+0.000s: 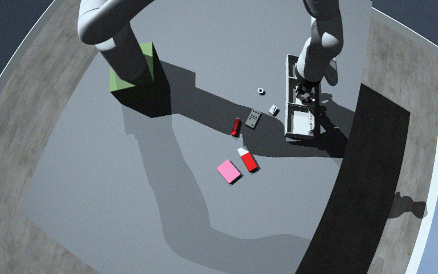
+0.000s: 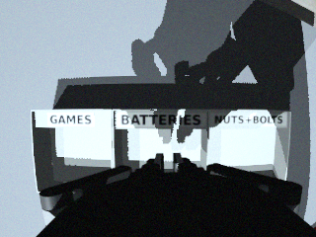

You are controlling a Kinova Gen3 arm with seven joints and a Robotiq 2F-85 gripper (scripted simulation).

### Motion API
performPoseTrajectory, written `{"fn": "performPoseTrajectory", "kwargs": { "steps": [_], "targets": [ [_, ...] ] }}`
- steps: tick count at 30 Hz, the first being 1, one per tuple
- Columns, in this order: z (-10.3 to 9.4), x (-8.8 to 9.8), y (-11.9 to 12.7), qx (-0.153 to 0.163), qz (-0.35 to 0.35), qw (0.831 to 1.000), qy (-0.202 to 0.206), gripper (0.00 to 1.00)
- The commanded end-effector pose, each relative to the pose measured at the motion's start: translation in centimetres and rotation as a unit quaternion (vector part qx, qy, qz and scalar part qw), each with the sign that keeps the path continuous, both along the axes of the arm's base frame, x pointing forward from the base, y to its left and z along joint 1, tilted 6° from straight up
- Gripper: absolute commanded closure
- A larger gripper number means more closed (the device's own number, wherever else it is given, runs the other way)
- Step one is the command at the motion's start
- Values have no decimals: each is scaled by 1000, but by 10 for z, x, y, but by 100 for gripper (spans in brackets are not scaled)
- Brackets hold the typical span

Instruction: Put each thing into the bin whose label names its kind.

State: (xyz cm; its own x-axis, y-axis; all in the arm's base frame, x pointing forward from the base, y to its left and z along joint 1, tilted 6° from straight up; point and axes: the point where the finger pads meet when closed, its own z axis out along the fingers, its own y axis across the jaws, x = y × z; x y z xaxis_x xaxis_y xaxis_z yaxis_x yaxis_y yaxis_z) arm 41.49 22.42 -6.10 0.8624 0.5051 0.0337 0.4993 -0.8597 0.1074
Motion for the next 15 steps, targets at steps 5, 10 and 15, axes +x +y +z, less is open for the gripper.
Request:
{"fn": "performPoseTrajectory", "kwargs": {
  "steps": [5,10,15],
  "targets": [
    [-15,3,-2,0,-2,1000,0,91],
    [-14,1,-3,-2,-2,1000,2,91],
    [-14,1,-3,-2,-2,1000,2,91]
  ]
}}
